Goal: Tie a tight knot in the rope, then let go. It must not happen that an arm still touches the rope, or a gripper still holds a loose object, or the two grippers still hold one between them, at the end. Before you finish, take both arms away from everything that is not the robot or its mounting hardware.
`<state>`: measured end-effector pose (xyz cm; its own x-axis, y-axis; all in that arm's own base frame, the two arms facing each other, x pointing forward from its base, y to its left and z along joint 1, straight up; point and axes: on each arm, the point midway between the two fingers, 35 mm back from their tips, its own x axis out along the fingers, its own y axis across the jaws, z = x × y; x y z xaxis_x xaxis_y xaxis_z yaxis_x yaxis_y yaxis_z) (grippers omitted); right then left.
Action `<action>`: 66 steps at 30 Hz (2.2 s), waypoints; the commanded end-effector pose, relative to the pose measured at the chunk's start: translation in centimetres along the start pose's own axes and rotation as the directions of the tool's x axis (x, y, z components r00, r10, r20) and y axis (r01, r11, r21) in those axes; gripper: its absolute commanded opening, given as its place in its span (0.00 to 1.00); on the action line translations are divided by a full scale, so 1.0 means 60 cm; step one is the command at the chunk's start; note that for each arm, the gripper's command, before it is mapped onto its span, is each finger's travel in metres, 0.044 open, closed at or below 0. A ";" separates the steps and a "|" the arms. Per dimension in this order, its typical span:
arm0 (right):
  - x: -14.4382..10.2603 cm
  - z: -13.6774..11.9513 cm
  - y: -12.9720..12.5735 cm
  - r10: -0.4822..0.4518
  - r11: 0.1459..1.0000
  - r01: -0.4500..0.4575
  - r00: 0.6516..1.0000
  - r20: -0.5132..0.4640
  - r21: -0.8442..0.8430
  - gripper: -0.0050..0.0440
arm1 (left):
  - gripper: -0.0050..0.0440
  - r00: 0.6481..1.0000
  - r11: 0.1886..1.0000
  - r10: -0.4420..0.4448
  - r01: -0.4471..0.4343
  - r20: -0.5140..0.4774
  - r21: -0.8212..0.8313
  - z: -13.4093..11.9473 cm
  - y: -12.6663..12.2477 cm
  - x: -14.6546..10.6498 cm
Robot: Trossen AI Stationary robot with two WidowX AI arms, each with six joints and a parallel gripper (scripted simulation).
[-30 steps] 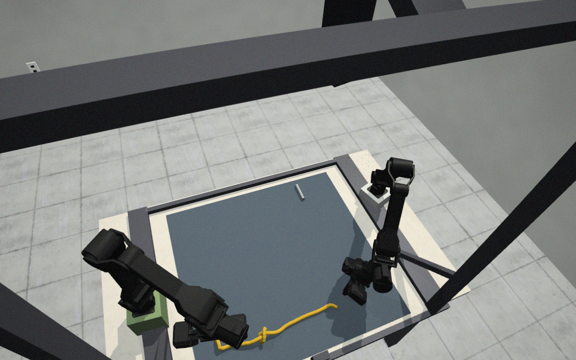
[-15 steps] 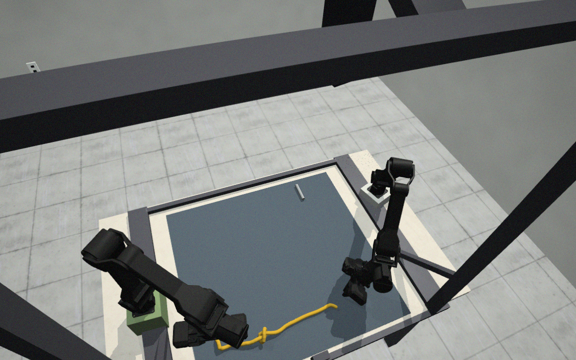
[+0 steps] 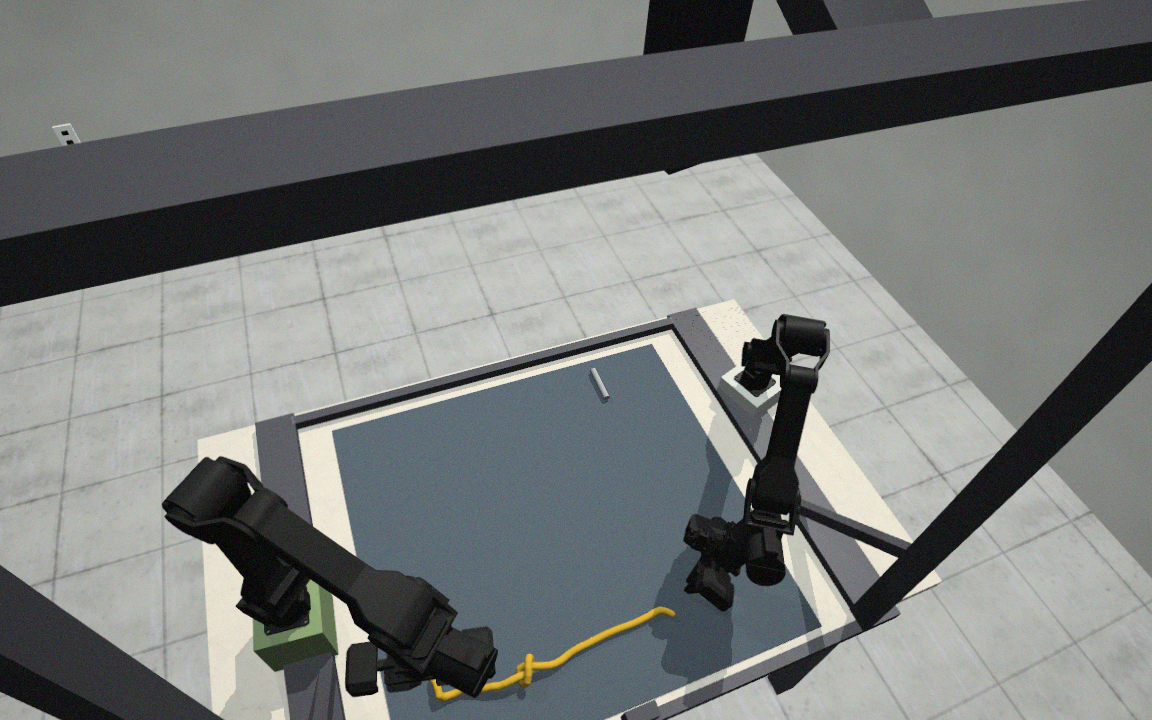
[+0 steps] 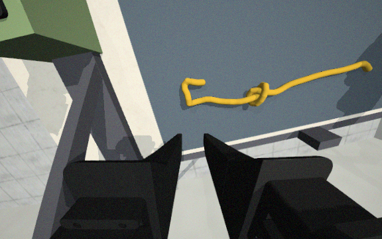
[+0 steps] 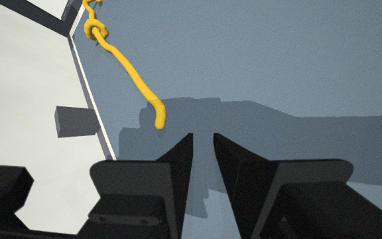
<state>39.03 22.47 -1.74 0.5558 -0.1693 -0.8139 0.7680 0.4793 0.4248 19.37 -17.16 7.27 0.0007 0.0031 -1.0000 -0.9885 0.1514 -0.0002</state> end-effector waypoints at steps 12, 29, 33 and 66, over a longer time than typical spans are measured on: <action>-0.008 0.003 0.007 0.010 1.000 -0.010 1.000 -0.003 0.008 0.31 | 0.31 1.000 1.000 -0.015 0.015 -0.013 0.002 -0.003 -0.003 -0.008; -0.069 0.033 0.038 0.010 1.000 -0.010 1.000 -0.003 0.008 0.99 | 0.99 1.000 1.000 -0.015 0.015 -0.013 0.002 -0.003 -0.003 -0.008; -0.085 0.041 0.045 0.010 1.000 -0.010 1.000 -0.003 0.008 1.00 | 1.00 1.000 1.000 -0.015 0.015 -0.013 0.002 -0.003 -0.003 -0.008; -0.200 0.097 0.102 0.010 1.000 -0.010 1.000 -0.003 0.008 1.00 | 1.00 1.000 1.000 -0.015 0.015 -0.013 0.002 -0.003 -0.003 -0.008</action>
<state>38.71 22.21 10.59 0.5338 -0.1869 -0.8247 0.7790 0.4881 0.3936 19.37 -17.16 7.27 0.0007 0.0031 -1.0000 -0.9885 0.1514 -0.0002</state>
